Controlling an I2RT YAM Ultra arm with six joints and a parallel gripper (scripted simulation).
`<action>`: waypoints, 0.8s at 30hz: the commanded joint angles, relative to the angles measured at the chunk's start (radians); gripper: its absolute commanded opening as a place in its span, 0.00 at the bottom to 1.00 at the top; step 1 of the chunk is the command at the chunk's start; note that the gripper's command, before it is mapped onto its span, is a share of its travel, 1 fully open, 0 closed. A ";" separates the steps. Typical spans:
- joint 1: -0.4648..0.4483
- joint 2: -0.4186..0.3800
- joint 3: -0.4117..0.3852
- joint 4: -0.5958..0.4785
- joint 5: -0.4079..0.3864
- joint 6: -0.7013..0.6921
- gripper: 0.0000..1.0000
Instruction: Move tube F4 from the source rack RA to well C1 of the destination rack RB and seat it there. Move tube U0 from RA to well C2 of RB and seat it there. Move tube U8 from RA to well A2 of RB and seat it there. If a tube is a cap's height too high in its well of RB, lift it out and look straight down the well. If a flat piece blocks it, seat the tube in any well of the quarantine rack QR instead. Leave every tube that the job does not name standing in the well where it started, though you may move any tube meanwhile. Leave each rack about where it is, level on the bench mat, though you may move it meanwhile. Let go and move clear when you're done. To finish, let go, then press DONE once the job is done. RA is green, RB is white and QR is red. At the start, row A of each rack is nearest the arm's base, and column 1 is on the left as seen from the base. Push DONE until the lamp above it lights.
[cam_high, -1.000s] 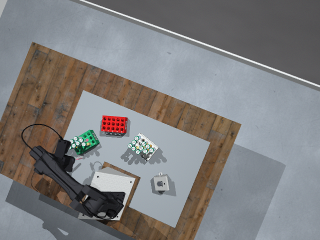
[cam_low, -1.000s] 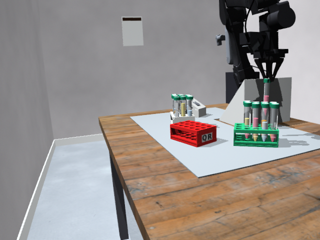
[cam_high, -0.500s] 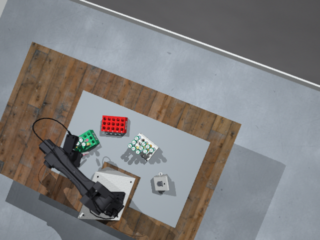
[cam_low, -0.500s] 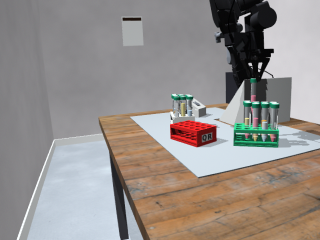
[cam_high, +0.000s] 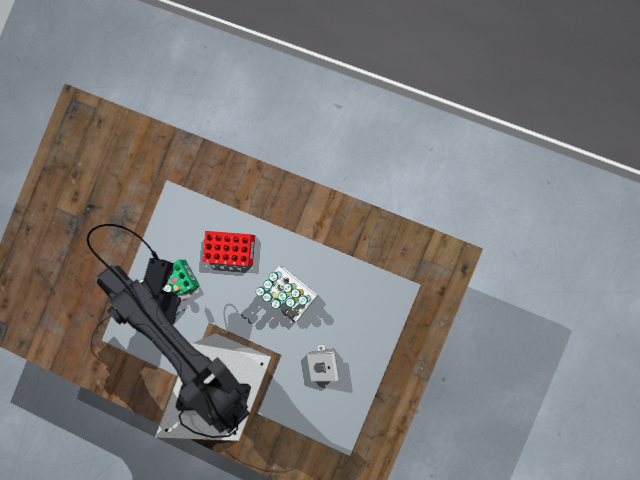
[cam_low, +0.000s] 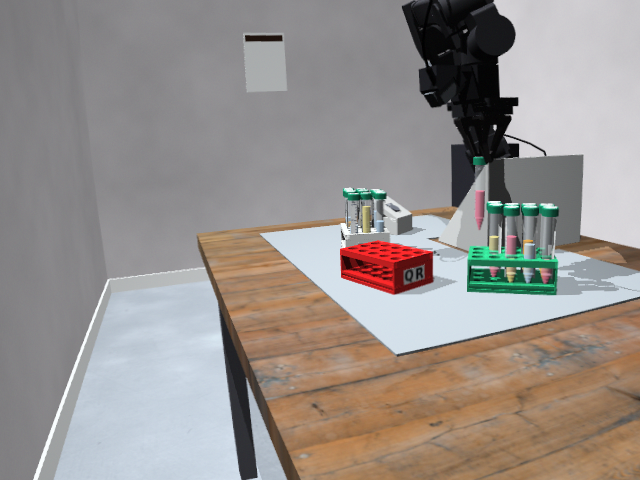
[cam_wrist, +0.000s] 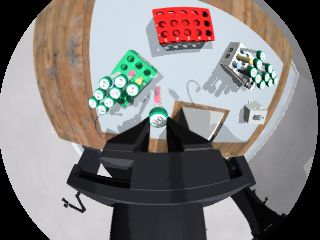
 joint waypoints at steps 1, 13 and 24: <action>-0.023 -0.044 -0.011 -0.027 0.045 -0.038 0.00; -0.082 -0.081 0.038 -0.046 0.097 -0.106 0.00; -0.185 -0.108 0.073 -0.074 0.149 -0.180 0.00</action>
